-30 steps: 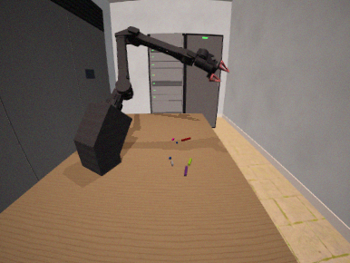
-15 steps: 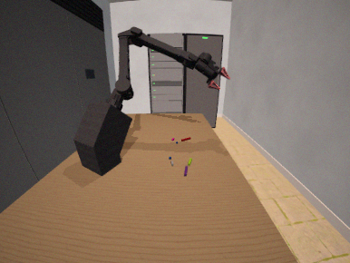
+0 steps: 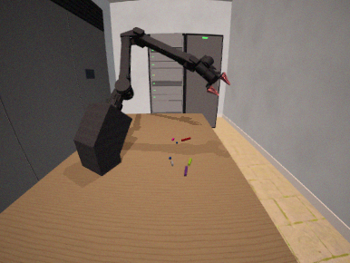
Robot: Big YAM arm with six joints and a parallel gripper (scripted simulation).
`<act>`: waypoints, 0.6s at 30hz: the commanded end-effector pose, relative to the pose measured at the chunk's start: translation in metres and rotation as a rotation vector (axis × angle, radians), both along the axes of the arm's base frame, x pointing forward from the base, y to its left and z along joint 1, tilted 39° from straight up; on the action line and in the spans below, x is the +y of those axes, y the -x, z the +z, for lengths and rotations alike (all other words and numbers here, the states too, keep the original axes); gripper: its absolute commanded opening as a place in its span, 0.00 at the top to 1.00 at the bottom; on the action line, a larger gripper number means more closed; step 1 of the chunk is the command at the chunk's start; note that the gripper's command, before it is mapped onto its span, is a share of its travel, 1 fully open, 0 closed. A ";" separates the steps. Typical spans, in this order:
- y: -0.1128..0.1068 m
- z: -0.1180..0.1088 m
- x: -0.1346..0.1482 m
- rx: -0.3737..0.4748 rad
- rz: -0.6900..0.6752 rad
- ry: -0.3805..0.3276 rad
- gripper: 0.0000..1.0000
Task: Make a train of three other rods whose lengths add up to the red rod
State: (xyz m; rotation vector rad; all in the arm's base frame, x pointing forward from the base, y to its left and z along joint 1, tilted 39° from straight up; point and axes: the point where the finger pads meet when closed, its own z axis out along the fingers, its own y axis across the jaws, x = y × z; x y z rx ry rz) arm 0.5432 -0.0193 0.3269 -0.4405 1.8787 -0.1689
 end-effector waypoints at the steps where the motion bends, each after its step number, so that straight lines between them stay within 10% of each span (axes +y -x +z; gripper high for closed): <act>1: -0.004 -0.019 -0.017 0.039 -0.004 0.062 0.00; 4: -0.001 -0.048 -0.020 0.093 0.044 0.113 0.00; 10: -0.006 -0.003 -0.014 0.001 0.049 0.129 0.00; 11: -0.005 -0.011 -0.014 0.016 0.050 0.126 0.00; 12: 0.002 -0.075 -0.024 0.143 0.090 0.159 0.00; 18: 0.008 -0.101 -0.027 0.191 0.136 0.201 0.00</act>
